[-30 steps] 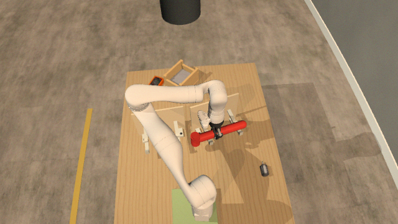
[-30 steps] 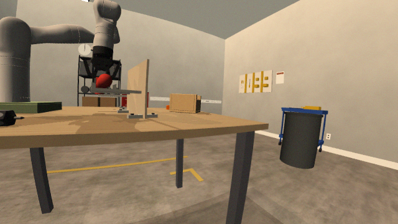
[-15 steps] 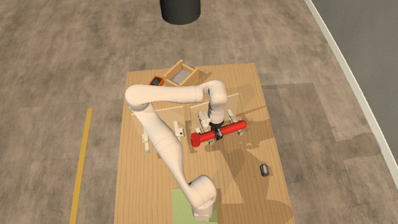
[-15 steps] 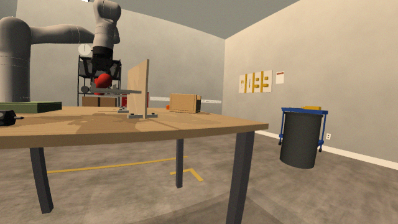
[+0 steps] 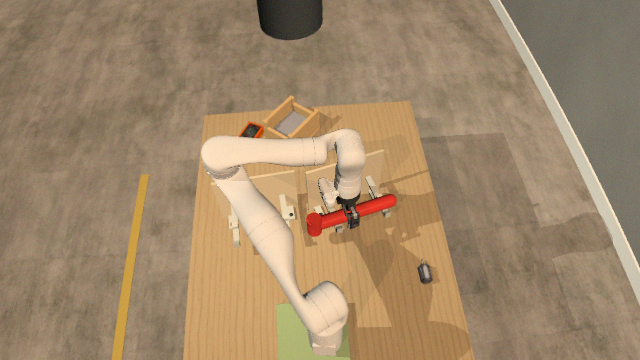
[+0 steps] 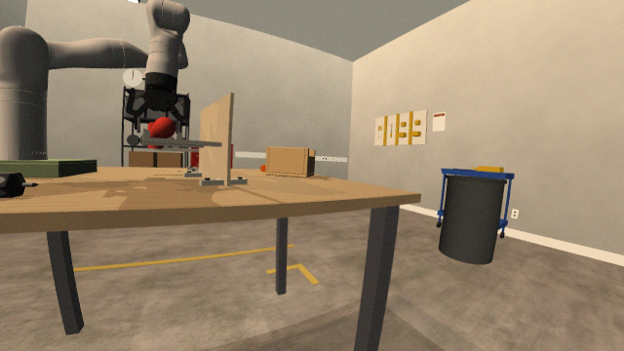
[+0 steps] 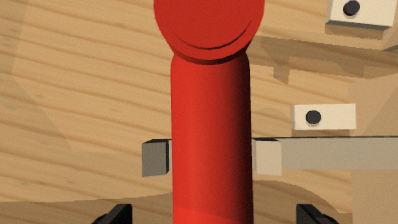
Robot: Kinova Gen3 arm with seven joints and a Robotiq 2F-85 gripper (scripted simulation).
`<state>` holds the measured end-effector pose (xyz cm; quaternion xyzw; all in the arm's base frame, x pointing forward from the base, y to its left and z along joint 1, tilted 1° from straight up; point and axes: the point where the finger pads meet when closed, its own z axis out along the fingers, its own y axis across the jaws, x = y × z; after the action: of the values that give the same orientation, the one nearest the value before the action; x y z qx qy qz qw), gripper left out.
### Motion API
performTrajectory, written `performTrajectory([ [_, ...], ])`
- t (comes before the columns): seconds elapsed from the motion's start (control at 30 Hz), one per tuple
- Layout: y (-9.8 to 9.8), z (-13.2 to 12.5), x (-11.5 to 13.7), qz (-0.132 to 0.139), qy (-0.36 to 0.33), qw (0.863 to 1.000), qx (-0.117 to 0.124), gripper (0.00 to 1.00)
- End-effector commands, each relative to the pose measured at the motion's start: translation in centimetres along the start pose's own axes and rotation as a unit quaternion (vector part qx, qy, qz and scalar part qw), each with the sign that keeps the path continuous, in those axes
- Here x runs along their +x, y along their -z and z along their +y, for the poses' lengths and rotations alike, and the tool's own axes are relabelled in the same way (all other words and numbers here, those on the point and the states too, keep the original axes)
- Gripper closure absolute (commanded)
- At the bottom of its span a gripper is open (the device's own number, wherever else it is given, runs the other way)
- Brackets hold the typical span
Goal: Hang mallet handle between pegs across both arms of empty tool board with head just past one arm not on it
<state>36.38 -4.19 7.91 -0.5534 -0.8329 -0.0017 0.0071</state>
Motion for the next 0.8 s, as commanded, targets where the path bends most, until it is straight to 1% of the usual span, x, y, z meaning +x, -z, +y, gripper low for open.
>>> performTrajectory([
  [0.0, -0.1, 0.0, -0.2, -0.003, 0.003, 1.000, -0.002, 0.00],
  [0.53, 0.0, 0.1, -0.2, -0.003, 0.004, 1.000, -0.002, 0.00],
  [0.6, 0.4, 0.2, -0.3, -0.003, 0.006, 1.000, -0.002, 0.00],
  [0.67, 1.2, 0.2, -0.3, -0.003, 0.006, 1.000, -0.002, 0.00],
  [0.73, 1.2, 0.2, -0.3, -0.003, 0.006, 1.000, -0.002, 0.00],
  [0.77, 1.8, 0.2, -0.3, -0.003, 0.006, 1.000, -0.002, 0.00],
])
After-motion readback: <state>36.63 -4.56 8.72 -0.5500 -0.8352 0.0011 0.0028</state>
